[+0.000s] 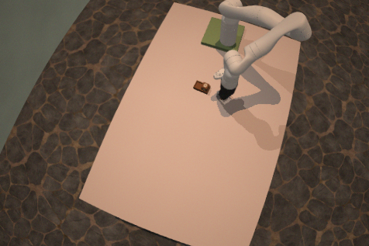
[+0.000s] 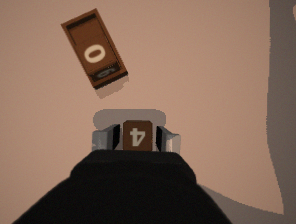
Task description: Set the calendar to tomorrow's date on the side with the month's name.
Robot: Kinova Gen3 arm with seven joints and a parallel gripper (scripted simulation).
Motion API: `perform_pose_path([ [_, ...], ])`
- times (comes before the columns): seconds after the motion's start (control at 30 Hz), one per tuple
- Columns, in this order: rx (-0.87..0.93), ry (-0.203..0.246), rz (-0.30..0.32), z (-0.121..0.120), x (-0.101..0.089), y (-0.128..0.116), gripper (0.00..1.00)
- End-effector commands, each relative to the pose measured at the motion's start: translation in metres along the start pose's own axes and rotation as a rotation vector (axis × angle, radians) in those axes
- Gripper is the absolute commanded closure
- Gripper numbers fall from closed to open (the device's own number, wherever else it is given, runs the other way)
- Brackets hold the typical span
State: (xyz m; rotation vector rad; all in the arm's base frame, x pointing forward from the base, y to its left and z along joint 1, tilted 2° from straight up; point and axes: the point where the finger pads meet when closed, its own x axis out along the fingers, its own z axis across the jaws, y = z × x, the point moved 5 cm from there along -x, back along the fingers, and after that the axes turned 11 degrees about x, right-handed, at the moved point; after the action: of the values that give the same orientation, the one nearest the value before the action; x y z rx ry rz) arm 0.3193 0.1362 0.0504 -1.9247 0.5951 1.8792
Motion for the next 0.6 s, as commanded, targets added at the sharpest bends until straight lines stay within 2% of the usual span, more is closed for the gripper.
perform_pose_path([
  [0.0,0.000,0.000,-0.001,0.000,0.000,0.000,0.10],
  [0.33,0.000,0.000,-0.001,0.000,-0.005,0.000,0.10],
  [0.57,0.000,0.000,-0.001,0.000,-0.033,0.000,0.10],
])
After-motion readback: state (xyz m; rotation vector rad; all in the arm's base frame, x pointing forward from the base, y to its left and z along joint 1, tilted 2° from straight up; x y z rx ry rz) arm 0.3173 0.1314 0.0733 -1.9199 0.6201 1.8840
